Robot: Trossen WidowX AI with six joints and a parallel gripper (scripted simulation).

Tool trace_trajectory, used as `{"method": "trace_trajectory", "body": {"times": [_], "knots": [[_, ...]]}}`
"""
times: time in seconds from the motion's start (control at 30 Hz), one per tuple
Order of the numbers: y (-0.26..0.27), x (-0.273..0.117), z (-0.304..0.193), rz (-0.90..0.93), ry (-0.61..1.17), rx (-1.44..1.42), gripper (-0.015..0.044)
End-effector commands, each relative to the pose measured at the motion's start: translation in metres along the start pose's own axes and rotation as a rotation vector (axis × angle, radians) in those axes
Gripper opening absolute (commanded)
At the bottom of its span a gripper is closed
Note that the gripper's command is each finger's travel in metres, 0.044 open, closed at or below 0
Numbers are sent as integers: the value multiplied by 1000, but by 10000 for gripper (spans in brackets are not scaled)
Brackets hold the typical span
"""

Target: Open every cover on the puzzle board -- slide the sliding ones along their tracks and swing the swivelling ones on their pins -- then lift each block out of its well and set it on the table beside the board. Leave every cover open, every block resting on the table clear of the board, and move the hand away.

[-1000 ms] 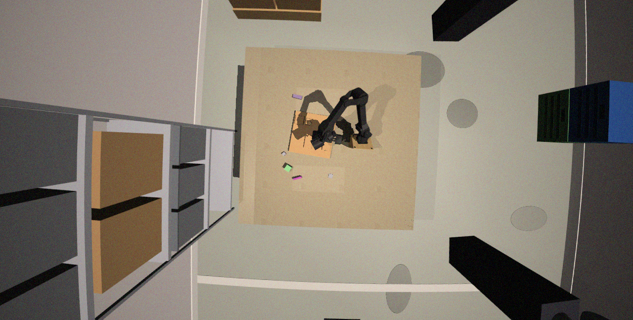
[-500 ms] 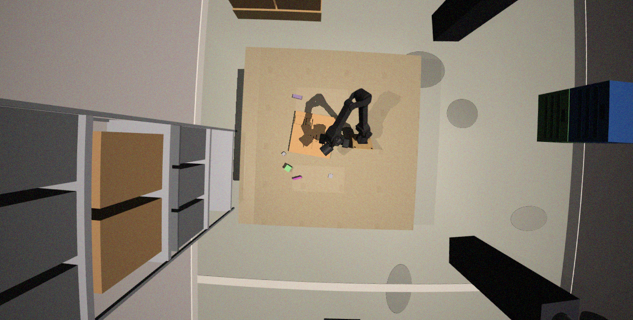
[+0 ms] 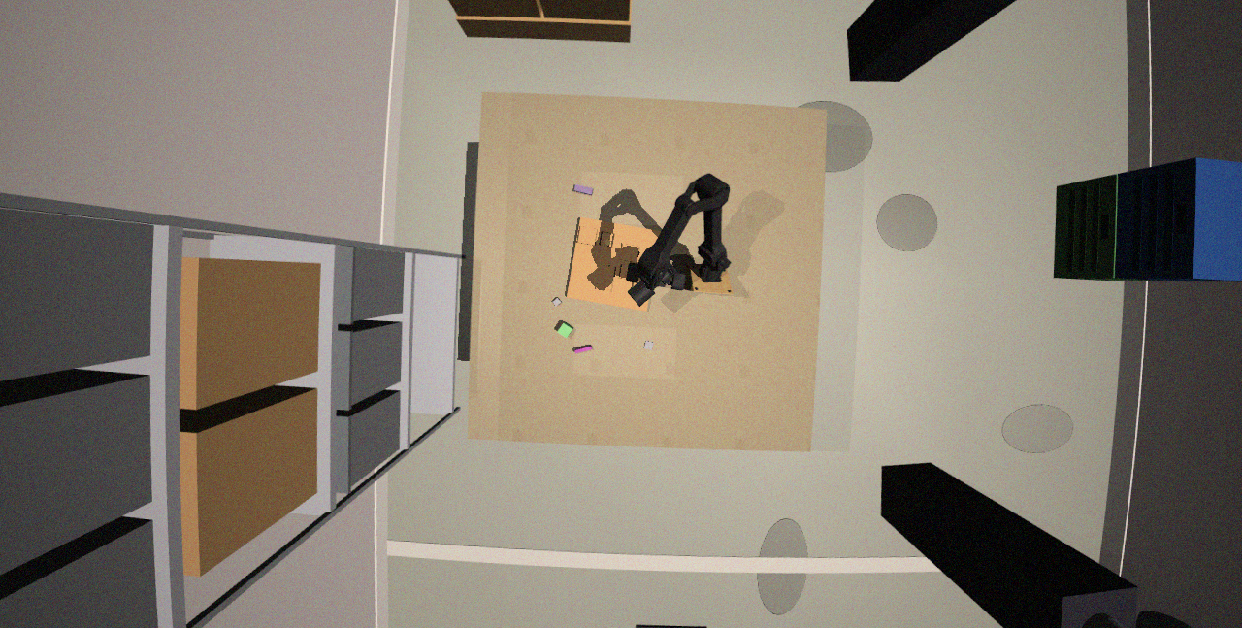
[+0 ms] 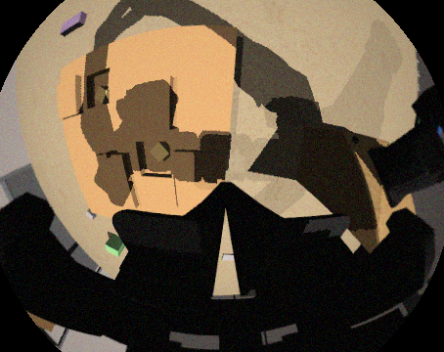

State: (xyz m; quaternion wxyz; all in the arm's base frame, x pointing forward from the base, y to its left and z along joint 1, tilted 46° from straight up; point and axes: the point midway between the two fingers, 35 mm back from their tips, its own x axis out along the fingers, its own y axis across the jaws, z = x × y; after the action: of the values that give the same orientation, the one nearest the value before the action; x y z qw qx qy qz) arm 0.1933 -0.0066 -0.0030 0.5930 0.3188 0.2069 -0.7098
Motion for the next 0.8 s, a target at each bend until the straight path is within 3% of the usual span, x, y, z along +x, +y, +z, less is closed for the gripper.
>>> {"method": "trace_trajectory", "body": {"times": [0.0, 0.77], "knots": [[-1, 0, 0, -3, 1, 4, 0], [1, 22, -1, -3, 3, 4, 0]]}}
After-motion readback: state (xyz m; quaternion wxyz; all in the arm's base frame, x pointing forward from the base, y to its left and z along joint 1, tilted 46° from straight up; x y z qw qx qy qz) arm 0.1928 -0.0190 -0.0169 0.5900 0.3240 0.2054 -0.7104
